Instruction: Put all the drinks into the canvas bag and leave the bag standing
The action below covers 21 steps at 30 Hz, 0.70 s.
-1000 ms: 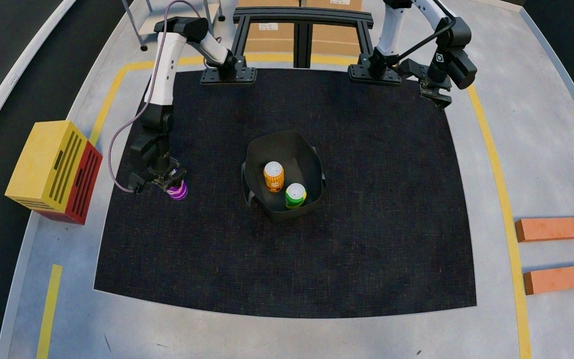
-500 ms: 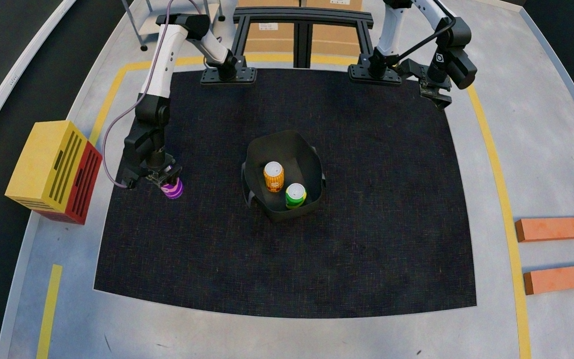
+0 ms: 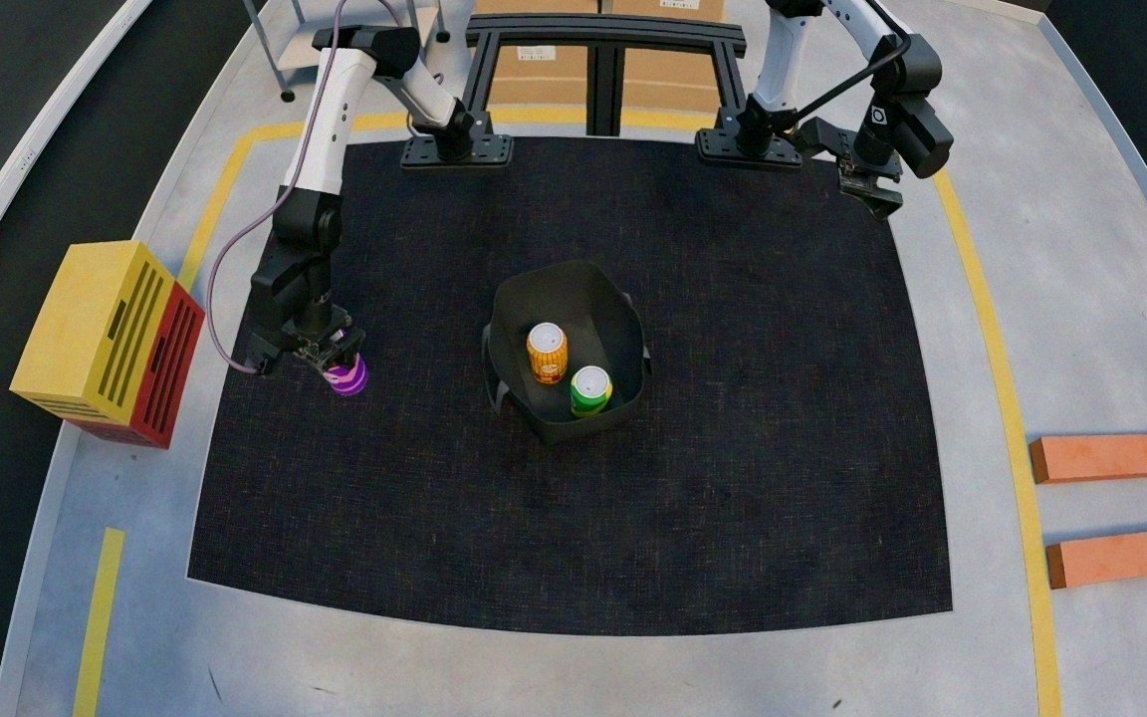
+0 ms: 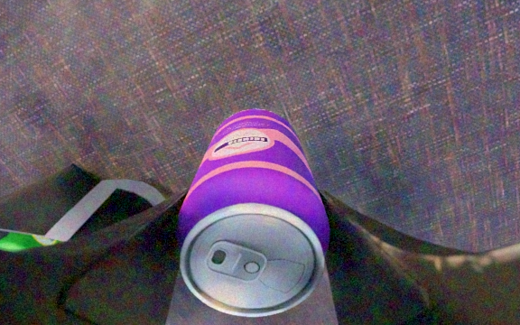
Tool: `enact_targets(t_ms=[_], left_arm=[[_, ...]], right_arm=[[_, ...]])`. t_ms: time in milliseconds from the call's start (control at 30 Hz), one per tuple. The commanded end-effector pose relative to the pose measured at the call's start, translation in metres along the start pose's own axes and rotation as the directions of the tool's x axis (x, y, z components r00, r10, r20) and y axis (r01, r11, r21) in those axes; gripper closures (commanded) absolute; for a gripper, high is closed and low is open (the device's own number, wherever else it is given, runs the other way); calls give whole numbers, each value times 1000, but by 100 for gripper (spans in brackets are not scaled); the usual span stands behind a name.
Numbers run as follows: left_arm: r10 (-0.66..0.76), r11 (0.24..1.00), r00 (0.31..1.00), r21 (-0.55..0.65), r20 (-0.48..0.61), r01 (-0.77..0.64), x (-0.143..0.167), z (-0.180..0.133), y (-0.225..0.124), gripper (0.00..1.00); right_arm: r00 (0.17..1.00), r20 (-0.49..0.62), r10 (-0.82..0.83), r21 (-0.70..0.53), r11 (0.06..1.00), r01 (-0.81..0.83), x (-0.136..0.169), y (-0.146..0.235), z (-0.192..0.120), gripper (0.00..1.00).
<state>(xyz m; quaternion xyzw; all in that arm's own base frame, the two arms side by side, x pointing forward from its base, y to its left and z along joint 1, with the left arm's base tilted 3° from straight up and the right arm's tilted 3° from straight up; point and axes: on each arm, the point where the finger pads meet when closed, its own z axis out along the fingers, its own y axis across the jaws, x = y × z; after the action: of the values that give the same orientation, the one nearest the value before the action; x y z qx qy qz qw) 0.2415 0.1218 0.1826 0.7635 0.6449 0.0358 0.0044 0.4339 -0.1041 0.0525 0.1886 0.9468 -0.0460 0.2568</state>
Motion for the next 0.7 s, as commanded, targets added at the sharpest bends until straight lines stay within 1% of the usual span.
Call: enact_targets(t_ms=[0, 33, 133, 233, 267, 333, 533, 567, 667], left_arm=[[10, 1000, 1000, 2, -5, -10, 2, 0, 1, 9], [10, 1000, 1000, 2, -6, -10, 2, 0, 1, 9], [10, 1000, 1000, 2, -5, -10, 2, 0, 1, 9], [10, 1000, 1000, 2, -6, -10, 2, 0, 1, 9], [10, 1000, 1000, 2, -6, -10, 2, 0, 1, 9], [10, 1000, 1000, 2, -5, -10, 2, 0, 1, 9], [10, 1000, 1000, 2, -6, -10, 2, 0, 1, 9], [10, 1000, 1000, 2, -6, -10, 2, 0, 1, 9], [10, 1000, 1000, 2, -6, -10, 2, 0, 1, 9]], right_arm=[[993, 118, -7, -23, 1000, 9, -30, 8, -24, 26], [995, 104, -8, -20, 1000, 10, -22, 6, -22, 26], [990, 144, -4, -27, 1000, 8, -39, 9, -30, 26], [990, 143, -4, -27, 1000, 8, -39, 9, -29, 26], [994, 107, 15, -7, 1000, -14, -17, 10, -23, 26], [995, 99, 17, -6, 1000, -17, -12, 13, -25, 26], [992, 123, 5, -19, 1000, -3, -15, 22, -33, 26], [993, 117, 22, -11, 1000, -21, -6, 23, -33, 26], [992, 122, 26, -8, 1000, -25, -2, 27, -38, 26]])
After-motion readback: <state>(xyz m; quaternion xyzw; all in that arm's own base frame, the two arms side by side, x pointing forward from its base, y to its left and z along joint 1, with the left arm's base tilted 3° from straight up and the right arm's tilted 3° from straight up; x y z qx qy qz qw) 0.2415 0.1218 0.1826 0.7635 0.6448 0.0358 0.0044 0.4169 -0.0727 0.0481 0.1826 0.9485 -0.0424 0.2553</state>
